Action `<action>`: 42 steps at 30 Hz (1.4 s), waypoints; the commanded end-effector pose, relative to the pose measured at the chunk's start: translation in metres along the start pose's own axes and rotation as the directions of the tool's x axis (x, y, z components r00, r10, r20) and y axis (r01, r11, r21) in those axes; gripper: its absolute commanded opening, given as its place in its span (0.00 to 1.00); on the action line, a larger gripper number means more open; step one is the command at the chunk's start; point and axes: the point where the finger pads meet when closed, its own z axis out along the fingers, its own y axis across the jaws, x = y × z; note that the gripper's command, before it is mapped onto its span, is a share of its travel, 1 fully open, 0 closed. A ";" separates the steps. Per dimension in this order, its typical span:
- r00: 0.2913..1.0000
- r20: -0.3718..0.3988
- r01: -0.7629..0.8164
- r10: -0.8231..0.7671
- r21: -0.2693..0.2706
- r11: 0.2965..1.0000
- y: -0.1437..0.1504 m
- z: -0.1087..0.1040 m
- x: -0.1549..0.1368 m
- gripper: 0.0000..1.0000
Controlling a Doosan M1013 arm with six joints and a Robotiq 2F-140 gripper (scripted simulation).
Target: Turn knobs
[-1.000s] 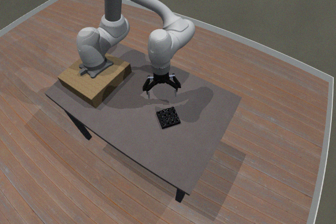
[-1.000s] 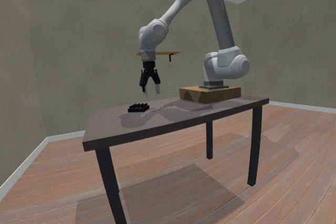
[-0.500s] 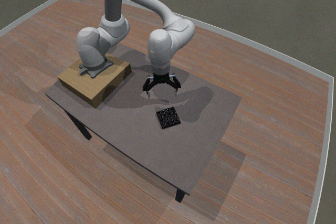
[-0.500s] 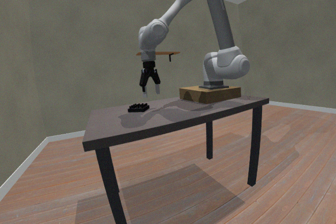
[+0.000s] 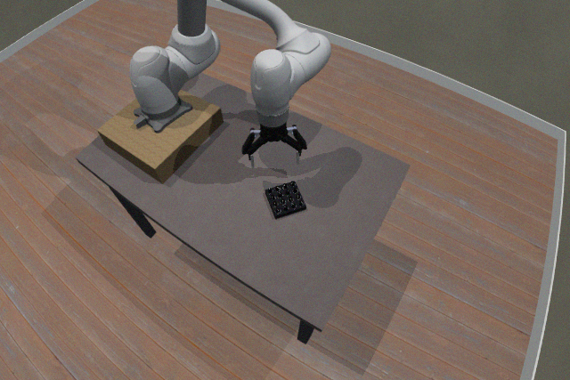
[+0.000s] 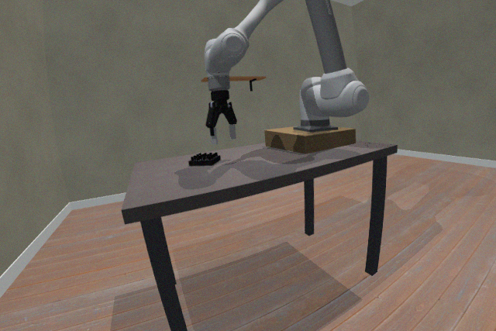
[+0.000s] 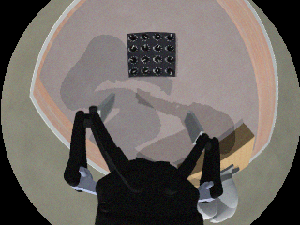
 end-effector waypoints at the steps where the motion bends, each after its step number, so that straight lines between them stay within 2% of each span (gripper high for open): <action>1: 1.000 0.000 0.000 0.000 0.000 1.000 0.000 0.000 0.000 1.00; 7: 1.000 0.000 0.000 0.000 0.000 1.000 0.000 0.000 0.001 1.00; 9: 1.000 0.000 -0.002 0.002 0.000 1.000 -0.002 -0.004 0.015 1.00; 11: 1.000 0.000 -0.002 0.002 0.000 1.000 -0.002 -0.004 0.015 1.00; 14: 1.000 0.000 -0.008 0.008 0.000 1.000 -0.007 -0.013 0.058 1.00; 17: 1.000 0.000 -0.012 0.012 0.000 1.000 -0.007 -0.019 0.083 1.00; 19: 1.000 0.000 -0.012 0.012 0.000 1.000 -0.007 -0.020 0.087 1.00; 20: 1.000 0.000 -0.012 0.012 0.000 1.000 -0.007 -0.020 0.087 0.12; 42: 1.000 0.000 -0.012 0.012 0.000 1.000 -0.007 -0.020 0.087 0.12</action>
